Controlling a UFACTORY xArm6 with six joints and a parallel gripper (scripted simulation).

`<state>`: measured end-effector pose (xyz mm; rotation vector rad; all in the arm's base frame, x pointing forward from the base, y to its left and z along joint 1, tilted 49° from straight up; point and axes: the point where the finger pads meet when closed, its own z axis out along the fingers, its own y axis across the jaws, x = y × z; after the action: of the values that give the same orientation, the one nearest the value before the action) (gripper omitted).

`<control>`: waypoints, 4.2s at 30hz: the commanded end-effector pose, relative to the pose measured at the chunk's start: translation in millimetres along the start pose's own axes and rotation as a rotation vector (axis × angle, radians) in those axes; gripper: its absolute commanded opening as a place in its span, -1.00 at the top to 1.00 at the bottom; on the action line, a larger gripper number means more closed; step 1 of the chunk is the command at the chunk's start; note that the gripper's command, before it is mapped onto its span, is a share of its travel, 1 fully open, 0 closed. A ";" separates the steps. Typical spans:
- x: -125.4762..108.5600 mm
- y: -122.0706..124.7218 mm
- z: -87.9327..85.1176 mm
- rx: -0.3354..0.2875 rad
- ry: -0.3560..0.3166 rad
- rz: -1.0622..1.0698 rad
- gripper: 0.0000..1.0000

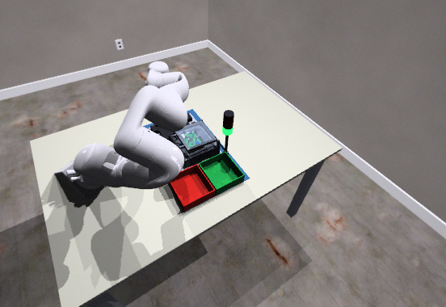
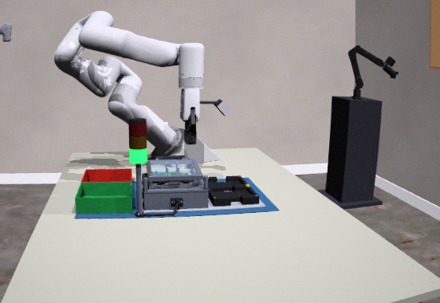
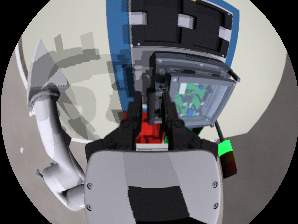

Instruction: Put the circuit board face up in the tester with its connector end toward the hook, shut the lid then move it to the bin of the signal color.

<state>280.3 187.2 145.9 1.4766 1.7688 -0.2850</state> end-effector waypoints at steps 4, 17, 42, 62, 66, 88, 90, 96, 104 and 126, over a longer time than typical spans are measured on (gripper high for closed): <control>0.4 0.8 -1.0 -0.002 0.002 0.001 0.47; -25.3 0.2 -1.0 -0.002 0.002 0.001 0.47; -64.0 -0.6 0.6 -0.002 0.002 0.001 0.47; -64.0 -0.5 17.9 -0.002 0.002 0.001 0.47; -64.0 -0.5 18.1 -0.002 0.002 0.001 0.47; -63.7 0.2 31.2 -0.002 0.002 0.001 0.47; -63.7 0.2 31.2 -0.002 0.002 0.001 0.47; -63.7 0.3 33.1 -0.002 0.002 0.001 0.47; -63.7 0.3 33.6 -0.002 0.002 0.001 0.47; -63.6 0.4 59.7 -0.002 0.002 0.001 0.47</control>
<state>304.0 104.7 151.9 1.4769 1.7694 -0.2858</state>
